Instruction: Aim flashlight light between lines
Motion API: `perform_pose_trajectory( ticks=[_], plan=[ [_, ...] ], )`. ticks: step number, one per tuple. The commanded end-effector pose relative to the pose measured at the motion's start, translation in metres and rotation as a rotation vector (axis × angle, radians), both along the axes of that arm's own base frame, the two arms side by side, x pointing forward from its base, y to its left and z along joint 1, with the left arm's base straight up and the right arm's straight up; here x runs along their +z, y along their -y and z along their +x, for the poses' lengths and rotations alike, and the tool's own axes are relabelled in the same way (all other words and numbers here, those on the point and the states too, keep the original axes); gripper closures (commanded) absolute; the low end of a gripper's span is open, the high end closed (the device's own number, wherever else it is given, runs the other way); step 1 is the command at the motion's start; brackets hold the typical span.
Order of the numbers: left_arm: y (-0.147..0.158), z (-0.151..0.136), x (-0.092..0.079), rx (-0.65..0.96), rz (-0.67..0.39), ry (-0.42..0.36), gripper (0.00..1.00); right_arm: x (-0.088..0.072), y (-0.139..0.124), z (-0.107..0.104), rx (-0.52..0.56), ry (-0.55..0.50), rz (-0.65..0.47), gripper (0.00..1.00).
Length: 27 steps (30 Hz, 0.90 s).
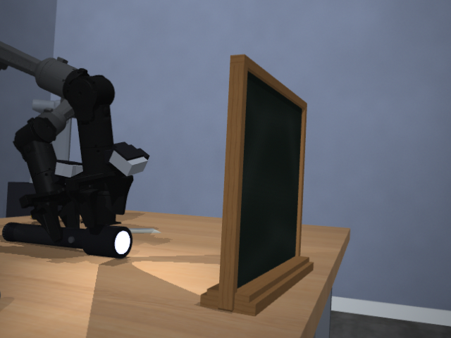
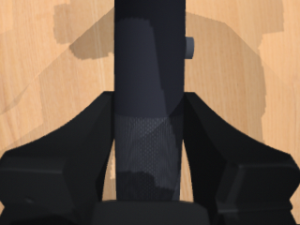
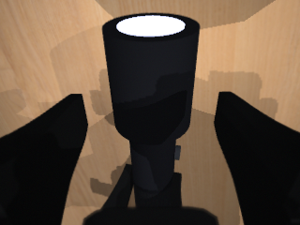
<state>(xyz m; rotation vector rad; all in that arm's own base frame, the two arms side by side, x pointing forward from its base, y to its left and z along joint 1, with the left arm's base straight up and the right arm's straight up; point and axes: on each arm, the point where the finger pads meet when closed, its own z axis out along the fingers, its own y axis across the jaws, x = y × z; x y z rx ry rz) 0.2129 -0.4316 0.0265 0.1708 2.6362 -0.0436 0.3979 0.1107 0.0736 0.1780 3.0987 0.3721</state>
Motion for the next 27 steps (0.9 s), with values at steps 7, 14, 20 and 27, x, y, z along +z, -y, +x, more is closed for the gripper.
perform_pose_trajectory(
  ticks=[7,14,20,27],
  plan=[
    [0.000,0.000,0.001,0.000,-0.001,0.000,0.63,-0.012,-0.003,0.000,-0.002,-0.001,0.001,0.00],
    [0.000,0.000,0.001,0.000,-0.001,0.000,0.63,-0.020,-0.005,0.000,-0.003,0.001,0.002,0.00],
    [0.000,0.000,0.001,0.000,-0.001,0.000,0.63,-0.029,-0.007,0.000,-0.004,0.002,0.002,0.00],
    [0.000,0.000,0.001,0.000,-0.001,0.000,0.63,-0.040,-0.009,0.001,-0.005,0.003,0.002,0.00]
  ],
)
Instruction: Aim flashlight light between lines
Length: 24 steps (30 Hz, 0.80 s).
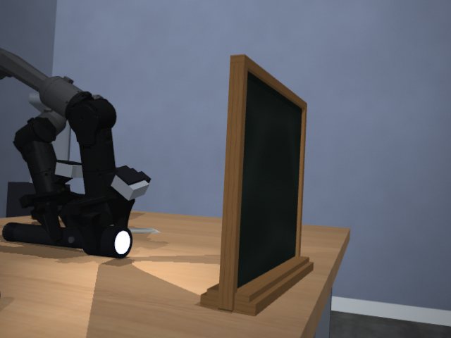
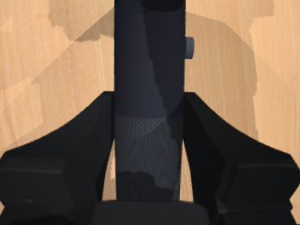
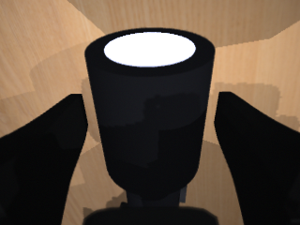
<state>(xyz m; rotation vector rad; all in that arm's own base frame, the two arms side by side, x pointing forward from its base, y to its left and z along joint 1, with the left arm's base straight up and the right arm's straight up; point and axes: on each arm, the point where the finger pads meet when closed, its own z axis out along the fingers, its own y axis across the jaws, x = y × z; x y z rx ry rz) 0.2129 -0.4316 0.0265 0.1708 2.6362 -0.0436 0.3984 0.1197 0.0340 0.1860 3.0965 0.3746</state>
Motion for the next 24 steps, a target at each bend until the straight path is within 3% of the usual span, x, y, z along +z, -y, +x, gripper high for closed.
perform_pose_trajectory(
  ticks=[1,3,4,14,24],
  plan=[
    [0.0002,0.0001,0.0006,0.000,-0.001,0.000,0.63,-0.0004,-0.0004,0.0004,0.000,0.002,0.000,0.00],
    [0.0002,0.0001,0.0006,0.000,-0.001,0.000,0.63,-0.0019,-0.0007,0.0004,0.000,0.002,0.000,0.00],
    [0.0002,0.0001,0.0006,0.000,-0.001,0.000,0.63,-0.0017,-0.0006,0.0005,0.000,0.003,0.000,0.35],
    [0.0002,0.0001,0.0006,0.000,-0.001,0.000,0.63,-0.0017,-0.0006,0.0005,0.000,0.003,0.000,0.35],
    [0.0002,0.0001,0.0006,0.000,-0.001,0.000,0.63,-0.0030,0.0010,0.0004,-0.007,0.014,0.111,0.35]
  ],
)
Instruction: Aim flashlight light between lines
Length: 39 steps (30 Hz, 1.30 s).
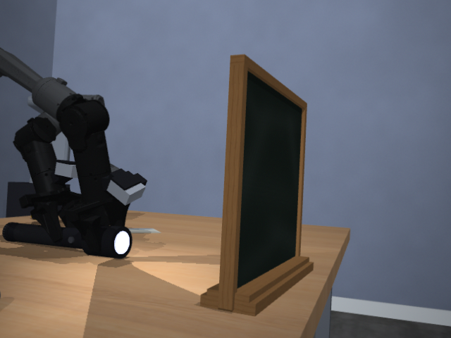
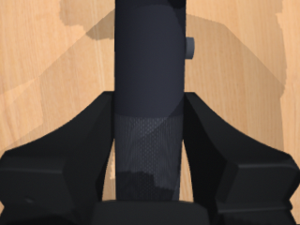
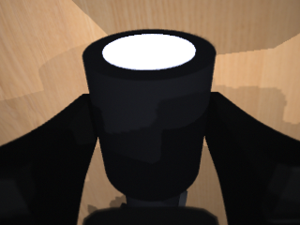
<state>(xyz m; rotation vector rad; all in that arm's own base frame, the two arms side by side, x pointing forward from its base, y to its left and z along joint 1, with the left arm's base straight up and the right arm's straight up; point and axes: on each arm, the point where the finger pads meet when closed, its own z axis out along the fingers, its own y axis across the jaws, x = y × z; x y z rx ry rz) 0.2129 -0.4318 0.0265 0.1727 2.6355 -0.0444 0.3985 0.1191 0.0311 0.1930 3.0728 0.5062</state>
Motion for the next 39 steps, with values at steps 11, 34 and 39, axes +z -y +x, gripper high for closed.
perform_pose_trajectory(
  ticks=[11,34,39],
  plan=[
    [0.000,0.000,0.001,0.002,-0.001,0.000,0.63,-0.001,-0.004,-0.001,0.006,0.016,0.120,0.35],
    [0.000,0.000,0.001,0.002,-0.001,0.000,0.63,0.019,0.005,-0.003,0.006,0.014,0.121,0.00],
    [0.000,0.000,0.001,0.002,-0.001,0.000,0.63,0.033,0.012,-0.004,0.007,0.011,0.121,0.00]
  ],
)
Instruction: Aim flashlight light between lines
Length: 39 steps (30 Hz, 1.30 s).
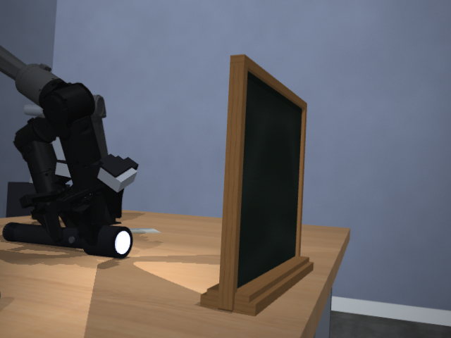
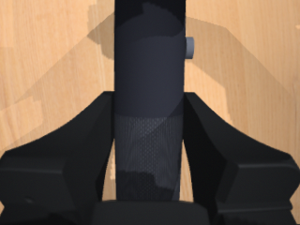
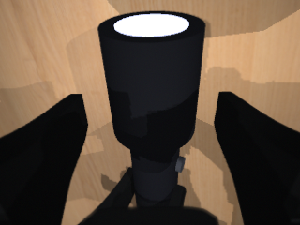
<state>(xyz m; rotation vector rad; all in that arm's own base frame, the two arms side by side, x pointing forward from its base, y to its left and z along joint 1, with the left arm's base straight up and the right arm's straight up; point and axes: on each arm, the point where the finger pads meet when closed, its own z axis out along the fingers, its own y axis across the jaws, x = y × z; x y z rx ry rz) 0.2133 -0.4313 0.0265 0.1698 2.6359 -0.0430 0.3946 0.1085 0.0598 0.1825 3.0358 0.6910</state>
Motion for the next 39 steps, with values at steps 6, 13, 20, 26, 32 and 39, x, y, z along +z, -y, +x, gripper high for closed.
perform_pose_trajectory(
  ticks=[6,13,20,26,32,39],
  plan=[
    [0.000,0.000,0.001,-0.001,-0.002,0.000,0.63,0.013,0.005,-0.001,0.001,0.000,0.000,0.00],
    [0.000,0.000,0.001,0.000,-0.001,0.000,0.63,0.012,0.005,-0.001,0.000,-0.002,0.001,0.00],
    [0.000,0.000,0.001,0.001,-0.001,0.000,0.63,0.012,0.006,-0.001,-0.001,-0.002,0.001,0.00],
    [0.000,0.000,0.001,0.001,-0.001,0.000,0.63,0.013,0.004,-0.001,0.003,-0.003,-0.012,0.00],
    [0.000,0.000,0.001,0.001,-0.001,0.000,0.63,0.017,0.001,0.001,0.001,-0.023,-0.176,0.00],
    [0.000,0.000,0.001,0.001,-0.001,0.000,0.63,0.018,0.000,0.002,-0.001,-0.028,-0.209,0.00]
  ],
)
